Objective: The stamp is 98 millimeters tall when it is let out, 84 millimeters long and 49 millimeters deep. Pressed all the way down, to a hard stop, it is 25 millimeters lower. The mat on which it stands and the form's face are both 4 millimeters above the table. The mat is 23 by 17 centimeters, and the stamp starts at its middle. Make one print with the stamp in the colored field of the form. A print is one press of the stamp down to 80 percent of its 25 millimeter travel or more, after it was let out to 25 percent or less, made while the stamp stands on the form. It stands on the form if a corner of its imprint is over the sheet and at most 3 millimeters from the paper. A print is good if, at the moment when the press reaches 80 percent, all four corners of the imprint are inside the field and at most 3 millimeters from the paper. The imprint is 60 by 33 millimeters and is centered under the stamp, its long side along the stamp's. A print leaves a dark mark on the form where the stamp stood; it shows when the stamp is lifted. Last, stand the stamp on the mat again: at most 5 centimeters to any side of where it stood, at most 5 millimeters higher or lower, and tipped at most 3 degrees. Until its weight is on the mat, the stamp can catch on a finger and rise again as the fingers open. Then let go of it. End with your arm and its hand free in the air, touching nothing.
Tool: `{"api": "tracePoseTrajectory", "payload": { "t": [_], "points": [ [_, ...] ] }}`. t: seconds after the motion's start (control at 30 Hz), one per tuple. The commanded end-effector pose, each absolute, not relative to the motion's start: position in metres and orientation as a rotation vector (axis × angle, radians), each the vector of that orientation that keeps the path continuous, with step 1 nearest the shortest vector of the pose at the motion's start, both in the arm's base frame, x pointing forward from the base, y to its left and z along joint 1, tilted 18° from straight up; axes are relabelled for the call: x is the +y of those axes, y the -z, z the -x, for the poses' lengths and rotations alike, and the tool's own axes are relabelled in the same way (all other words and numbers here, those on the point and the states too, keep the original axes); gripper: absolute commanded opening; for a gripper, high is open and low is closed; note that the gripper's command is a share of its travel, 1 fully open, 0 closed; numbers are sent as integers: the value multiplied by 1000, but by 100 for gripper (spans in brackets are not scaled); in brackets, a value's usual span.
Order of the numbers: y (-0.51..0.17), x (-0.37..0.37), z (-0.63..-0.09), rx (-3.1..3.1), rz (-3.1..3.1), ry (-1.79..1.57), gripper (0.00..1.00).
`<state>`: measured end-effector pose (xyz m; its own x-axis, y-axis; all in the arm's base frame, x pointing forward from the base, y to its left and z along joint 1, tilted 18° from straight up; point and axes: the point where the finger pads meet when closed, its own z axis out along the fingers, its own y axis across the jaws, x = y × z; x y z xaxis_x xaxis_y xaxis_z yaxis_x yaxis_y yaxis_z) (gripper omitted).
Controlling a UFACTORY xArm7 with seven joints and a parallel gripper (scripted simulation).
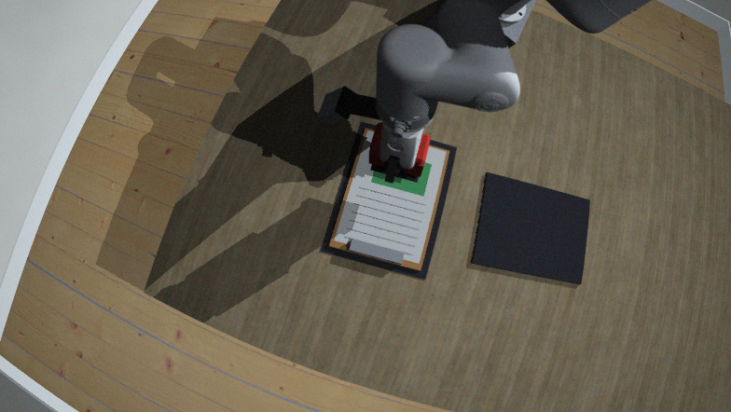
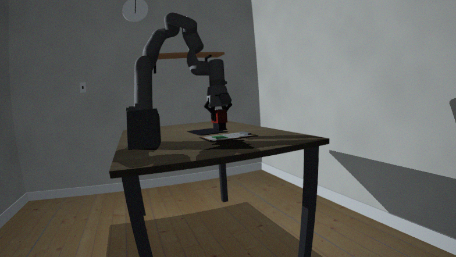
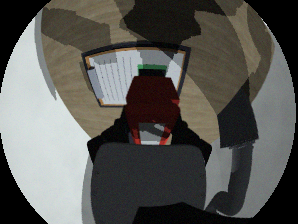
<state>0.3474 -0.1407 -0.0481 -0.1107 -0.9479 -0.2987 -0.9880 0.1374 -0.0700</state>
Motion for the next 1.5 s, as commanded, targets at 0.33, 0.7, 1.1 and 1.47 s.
{"api": "tracePoseTrajectory", "payload": {
  "t": [0.33, 0.7, 1.1, 1.47],
  "points": [
    [43, -133, -349, 2146, 1887, -207, 32],
    [43, -133, -349, 2146, 1887, -207, 32],
    [55, -129, -350, 2146, 1887, -207, 32],
    [77, -122, -353, 2146, 1887, -207, 32]
  ]
}}
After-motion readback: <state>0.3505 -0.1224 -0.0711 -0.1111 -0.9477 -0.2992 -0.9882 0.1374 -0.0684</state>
